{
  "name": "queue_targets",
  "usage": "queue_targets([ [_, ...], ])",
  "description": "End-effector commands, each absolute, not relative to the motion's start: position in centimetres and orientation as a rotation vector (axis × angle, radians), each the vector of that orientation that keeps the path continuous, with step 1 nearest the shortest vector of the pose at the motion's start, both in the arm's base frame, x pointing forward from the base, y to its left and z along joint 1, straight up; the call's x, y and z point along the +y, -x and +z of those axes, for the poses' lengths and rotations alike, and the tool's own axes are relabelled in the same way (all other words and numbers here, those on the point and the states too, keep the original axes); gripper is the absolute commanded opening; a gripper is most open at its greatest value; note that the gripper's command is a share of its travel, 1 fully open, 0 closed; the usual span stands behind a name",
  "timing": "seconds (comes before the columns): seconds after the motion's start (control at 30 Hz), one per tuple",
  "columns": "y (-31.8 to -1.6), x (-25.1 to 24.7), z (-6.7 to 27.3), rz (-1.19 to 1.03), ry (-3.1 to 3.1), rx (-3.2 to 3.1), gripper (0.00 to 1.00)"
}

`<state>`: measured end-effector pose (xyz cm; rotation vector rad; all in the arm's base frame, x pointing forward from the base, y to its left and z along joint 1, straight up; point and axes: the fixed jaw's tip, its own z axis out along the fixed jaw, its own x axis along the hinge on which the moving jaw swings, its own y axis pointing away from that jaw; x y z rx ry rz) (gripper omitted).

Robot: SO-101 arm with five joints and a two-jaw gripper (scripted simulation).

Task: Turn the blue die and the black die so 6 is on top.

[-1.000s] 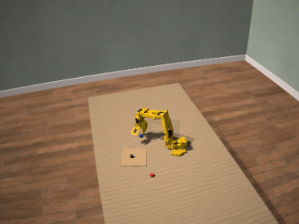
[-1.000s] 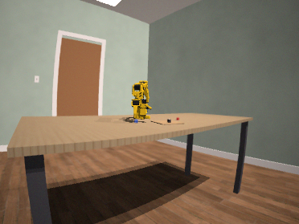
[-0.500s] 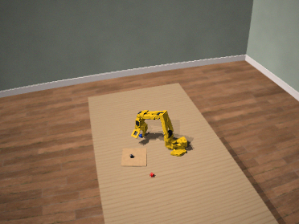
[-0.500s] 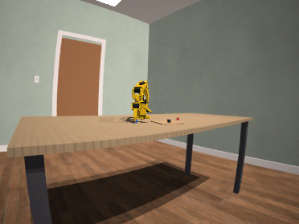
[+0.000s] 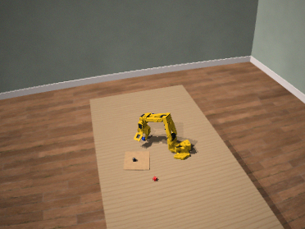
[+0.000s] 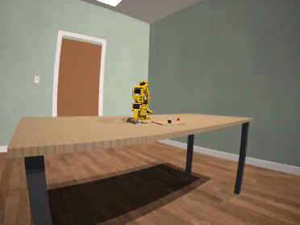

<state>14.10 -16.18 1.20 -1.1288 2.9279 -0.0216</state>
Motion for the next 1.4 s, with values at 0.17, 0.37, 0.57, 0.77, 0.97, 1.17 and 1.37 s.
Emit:
queue_targets([
  [0.17, -14.53, -16.53, 1.59, -0.064, 1.139, 2.911, 0.22],
  [0.37, -14.63, -16.64, 1.59, -0.064, 1.139, 2.911, 0.19],
  [0.57, -14.81, -16.84, 1.6, -0.064, 1.139, 2.911, 0.15],
  [0.77, -14.98, -17.02, 1.6, -0.064, 1.139, 2.911, 0.1],
  [0.97, -15.05, -17.1, 1.6, -0.064, 1.139, 2.911, 0.08],
  [1.17, -15.11, -17.17, 1.6, -0.064, 1.139, 2.911, 0.07],
  [1.37, -15.12, -17.18, 1.59, -0.064, 1.139, 2.911, 0.07],
])
